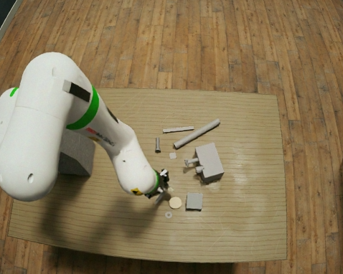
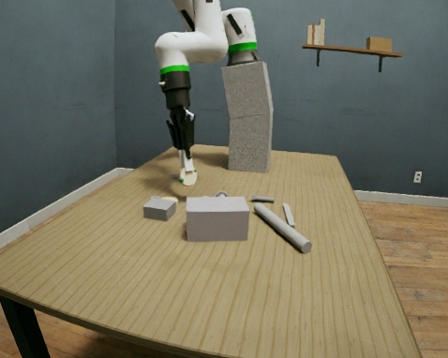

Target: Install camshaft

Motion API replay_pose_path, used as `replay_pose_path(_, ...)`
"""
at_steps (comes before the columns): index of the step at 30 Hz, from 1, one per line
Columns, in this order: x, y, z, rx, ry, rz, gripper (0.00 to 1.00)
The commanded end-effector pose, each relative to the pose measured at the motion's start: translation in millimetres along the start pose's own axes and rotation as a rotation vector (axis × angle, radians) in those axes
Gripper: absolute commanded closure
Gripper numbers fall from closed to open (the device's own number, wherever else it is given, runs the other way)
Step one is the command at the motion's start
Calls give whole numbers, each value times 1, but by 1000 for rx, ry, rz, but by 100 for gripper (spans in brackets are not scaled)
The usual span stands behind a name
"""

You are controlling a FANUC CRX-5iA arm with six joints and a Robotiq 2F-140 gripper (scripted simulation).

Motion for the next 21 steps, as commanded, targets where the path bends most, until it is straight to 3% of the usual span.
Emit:
replay_pose_path(1, 0, 6, -6, 278, 14, 26, 86)
replay_pose_path(3, 0, 6, -6, 278, 14, 26, 86)
replay_pose_path(4, 0, 9, -7, 446, 25, 42, 86)
replay_pose_path(18, 11, 45, 2, 1223, 93, 28, 86)
replay_pose_path(20, 11, 45, 2, 1223, 93, 28, 86)
replay_pose_path(21, 12, 48, 2, 1388, 104, 16, 86)
Point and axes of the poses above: the point where the finger pads meet when closed, its own x axis back along the fingers, its own y axis across the jaws, z = x × y, the point moved 5 cm from there along x, back along the fingers, and after that the axes turned 13 degrees about -x, right-handed, at the moved point
